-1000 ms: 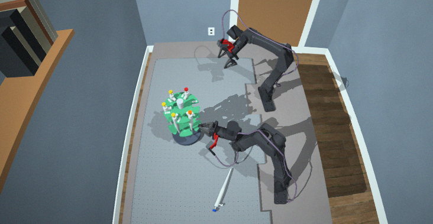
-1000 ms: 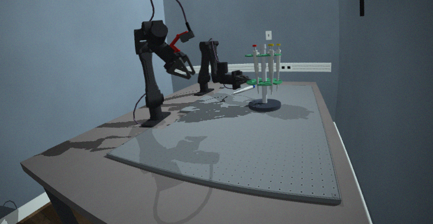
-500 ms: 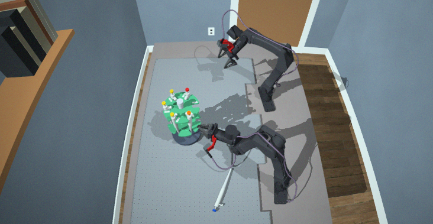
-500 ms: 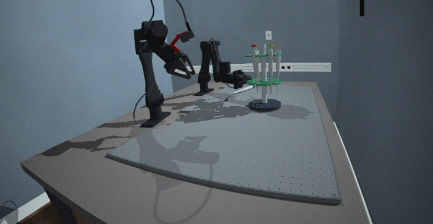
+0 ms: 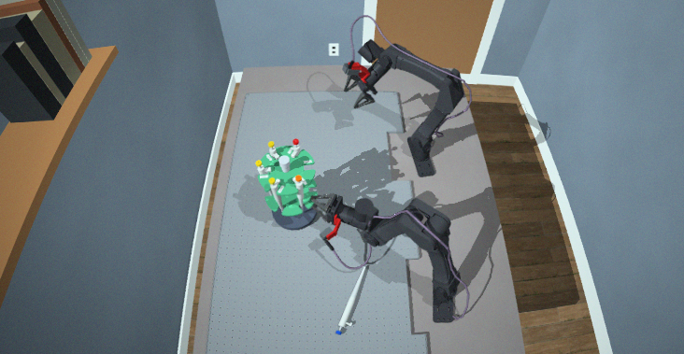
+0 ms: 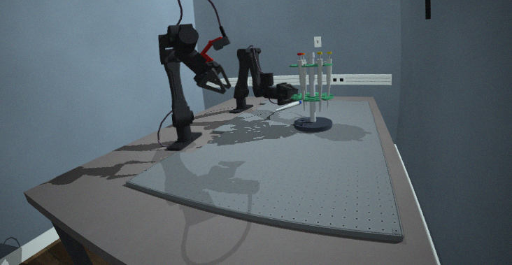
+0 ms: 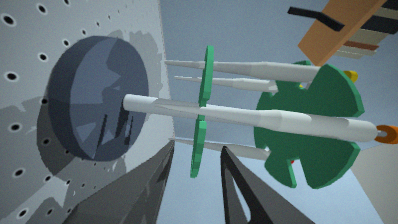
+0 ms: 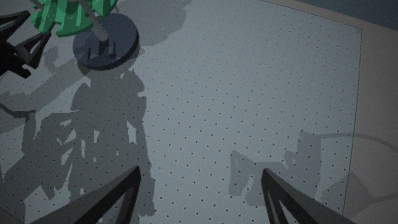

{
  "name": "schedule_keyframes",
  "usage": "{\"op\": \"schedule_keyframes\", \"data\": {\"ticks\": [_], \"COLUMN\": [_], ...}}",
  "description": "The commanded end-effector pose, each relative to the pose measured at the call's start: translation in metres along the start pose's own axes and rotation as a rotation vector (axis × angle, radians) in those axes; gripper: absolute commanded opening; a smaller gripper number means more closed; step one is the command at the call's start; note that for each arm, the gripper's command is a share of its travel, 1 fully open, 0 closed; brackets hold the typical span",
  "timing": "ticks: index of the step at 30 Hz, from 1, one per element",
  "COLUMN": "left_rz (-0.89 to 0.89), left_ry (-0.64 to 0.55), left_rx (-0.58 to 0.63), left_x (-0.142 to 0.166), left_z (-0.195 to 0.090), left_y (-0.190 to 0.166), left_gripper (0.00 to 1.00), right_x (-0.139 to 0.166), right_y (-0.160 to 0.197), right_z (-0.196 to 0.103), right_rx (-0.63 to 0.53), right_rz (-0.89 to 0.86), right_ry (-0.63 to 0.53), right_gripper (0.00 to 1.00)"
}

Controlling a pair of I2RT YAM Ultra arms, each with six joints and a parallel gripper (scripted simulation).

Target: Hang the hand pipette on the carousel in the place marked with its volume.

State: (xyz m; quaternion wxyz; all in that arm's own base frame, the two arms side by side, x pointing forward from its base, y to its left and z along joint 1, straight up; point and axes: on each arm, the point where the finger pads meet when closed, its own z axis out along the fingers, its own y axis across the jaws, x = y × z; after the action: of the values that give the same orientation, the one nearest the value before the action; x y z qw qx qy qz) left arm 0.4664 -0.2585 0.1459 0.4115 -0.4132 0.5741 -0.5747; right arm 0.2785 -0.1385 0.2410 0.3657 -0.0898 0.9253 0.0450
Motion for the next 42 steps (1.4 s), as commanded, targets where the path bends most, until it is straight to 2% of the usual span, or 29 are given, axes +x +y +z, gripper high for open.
{"op": "schedule_keyframes", "data": {"ticks": [1,40,42], "left_rz": [0.003,0.003,0.002], "left_ry": [0.003,0.003,0.005], "left_rx": [0.02,0.02,0.022], "left_x": [-0.001,-0.001,0.003], "left_z": [0.0,0.0,-0.011], "left_y": [-0.014,-0.014,-0.012], "left_gripper": [0.49,0.49,0.49], "right_x": [-0.011,-0.011,-0.011], "right_y": [-0.004,-0.004,-0.004], "right_z": [-0.006,-0.006,-0.006], "right_rx": [0.015,0.015,0.015], "right_rz": [-0.022,-0.022,-0.022], "right_ry": [-0.037,-0.037,-0.037], "right_gripper": [1.0,1.0,1.0]}}
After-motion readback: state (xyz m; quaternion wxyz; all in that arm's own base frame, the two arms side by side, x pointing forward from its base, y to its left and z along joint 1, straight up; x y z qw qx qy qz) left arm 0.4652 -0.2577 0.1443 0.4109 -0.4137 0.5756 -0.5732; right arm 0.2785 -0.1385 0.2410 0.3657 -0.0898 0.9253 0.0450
